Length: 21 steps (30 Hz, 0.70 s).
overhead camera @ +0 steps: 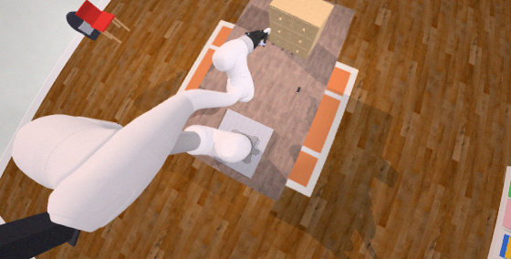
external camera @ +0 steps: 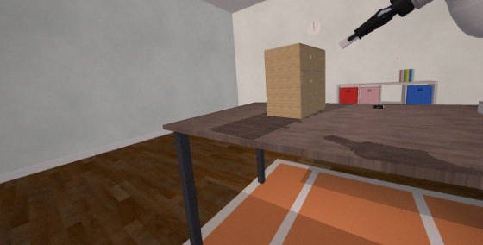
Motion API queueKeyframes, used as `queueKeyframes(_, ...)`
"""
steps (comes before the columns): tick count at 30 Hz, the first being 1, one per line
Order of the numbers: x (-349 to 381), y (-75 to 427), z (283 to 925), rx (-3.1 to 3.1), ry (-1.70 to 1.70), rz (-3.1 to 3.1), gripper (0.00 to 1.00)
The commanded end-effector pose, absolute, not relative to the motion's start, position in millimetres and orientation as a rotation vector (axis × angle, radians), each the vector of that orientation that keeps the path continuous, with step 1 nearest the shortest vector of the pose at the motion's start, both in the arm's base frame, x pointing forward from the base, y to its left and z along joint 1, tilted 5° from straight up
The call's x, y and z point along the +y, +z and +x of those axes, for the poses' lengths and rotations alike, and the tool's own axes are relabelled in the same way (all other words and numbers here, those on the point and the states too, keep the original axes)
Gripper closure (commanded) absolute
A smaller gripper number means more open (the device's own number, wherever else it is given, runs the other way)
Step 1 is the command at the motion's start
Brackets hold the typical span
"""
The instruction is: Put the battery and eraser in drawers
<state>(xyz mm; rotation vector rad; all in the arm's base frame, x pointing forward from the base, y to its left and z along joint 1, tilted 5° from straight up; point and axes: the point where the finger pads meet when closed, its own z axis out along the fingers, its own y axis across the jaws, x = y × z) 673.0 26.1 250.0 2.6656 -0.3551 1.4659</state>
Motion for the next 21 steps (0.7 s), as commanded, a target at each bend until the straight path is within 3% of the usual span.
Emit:
queueKeyframes(1,26.5,252.5,670.9,-0.362,1.406,2.692,1.0)
queueKeyframes(21,28.8,267.8,658.1,-0.374,1.178,2.819,1.0)
